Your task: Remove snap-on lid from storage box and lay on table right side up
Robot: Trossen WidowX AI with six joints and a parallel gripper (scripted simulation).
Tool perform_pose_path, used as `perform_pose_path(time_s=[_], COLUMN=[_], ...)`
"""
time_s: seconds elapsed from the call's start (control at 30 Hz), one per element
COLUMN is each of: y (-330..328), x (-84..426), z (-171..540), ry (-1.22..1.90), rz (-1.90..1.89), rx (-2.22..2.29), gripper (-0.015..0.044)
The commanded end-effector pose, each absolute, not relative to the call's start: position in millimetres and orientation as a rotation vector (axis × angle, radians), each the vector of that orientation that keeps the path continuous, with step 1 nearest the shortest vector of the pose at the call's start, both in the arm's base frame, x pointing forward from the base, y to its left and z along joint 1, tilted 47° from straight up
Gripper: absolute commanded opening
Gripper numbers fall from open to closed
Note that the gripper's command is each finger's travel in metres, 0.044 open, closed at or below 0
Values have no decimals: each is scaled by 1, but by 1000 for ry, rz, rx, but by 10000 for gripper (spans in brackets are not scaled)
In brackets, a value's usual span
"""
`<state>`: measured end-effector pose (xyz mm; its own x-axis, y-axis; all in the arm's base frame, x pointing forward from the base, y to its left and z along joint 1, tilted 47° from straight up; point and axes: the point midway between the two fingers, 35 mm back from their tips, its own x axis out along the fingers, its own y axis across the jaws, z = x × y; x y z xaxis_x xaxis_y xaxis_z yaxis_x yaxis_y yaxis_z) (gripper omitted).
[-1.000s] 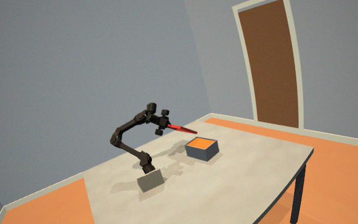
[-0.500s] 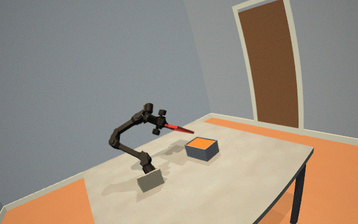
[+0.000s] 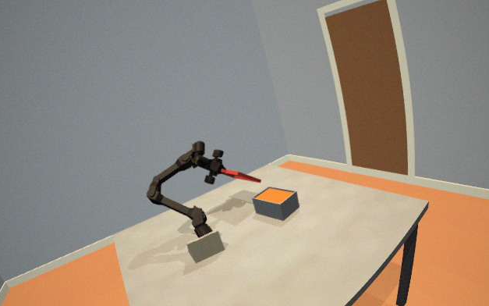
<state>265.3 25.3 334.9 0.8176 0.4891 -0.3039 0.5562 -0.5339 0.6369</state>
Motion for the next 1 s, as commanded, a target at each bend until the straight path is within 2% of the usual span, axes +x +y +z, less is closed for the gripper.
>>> perform_pose_path(time_s=[0.0,0.97], y=[29,47], x=[263,263], z=[346,333], ry=[743,742], rz=[-102,-99], rx=[2232,2232], gripper=[0,0])
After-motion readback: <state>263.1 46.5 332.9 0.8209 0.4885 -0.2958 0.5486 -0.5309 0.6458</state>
